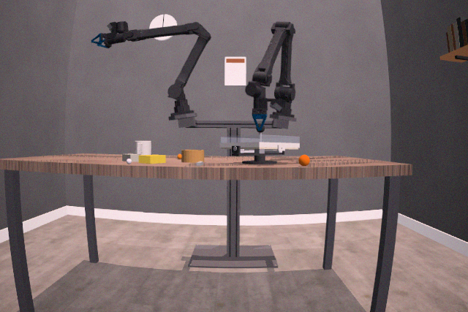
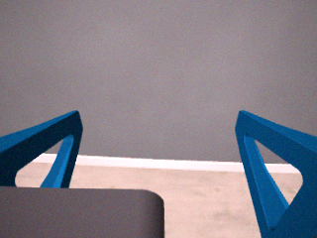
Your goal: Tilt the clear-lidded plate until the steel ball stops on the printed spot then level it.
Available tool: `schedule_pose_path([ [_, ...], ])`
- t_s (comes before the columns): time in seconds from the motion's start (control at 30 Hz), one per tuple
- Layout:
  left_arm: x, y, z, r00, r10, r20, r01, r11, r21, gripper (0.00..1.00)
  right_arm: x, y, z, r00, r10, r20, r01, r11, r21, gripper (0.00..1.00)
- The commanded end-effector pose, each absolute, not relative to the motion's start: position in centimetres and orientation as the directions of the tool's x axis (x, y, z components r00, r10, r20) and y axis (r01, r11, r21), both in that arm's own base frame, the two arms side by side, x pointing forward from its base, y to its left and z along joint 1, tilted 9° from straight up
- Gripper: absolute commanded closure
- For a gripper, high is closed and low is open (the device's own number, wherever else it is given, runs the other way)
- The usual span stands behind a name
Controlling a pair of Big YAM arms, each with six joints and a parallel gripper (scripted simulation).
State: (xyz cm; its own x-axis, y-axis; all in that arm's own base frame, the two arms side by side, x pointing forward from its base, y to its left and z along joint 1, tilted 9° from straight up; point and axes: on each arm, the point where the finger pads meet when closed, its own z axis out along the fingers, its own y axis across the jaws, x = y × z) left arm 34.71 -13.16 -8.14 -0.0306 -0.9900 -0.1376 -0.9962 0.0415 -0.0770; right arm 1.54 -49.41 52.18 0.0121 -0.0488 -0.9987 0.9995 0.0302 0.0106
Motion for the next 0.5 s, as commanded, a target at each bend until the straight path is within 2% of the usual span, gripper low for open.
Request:
schedule_pose_path([
  [0.0,34.59,-12.52,-8.85,-0.030,-0.989,-0.142,-0.997,0.040,-0.064,0.43,1.12,-48.81,56.98,0.003,-0.139,-0.990,1.000,0.024,0.000,0.00],
  [0.23,34.59,-12.52,-8.85,-0.030,-0.989,-0.142,-0.997,0.040,-0.064,0.43,1.12,-48.81,56.98,0.003,-0.139,-0.990,1.000,0.024,0.000,0.00],
  [0.27,34.59,-12.52,-8.85,-0.030,-0.989,-0.142,-0.997,0.040,-0.064,1.00,1.12,-48.81,56.98,0.003,-0.139,-0.990,1.000,0.024,0.000,0.00],
  [0.47,34.71,-12.68,-8.74,-0.034,-0.989,-0.143,-0.997,0.044,-0.064,1.00,1.12,-48.81,56.98,0.003,-0.139,-0.990,1.000,0.024,0.000,0.00],
])
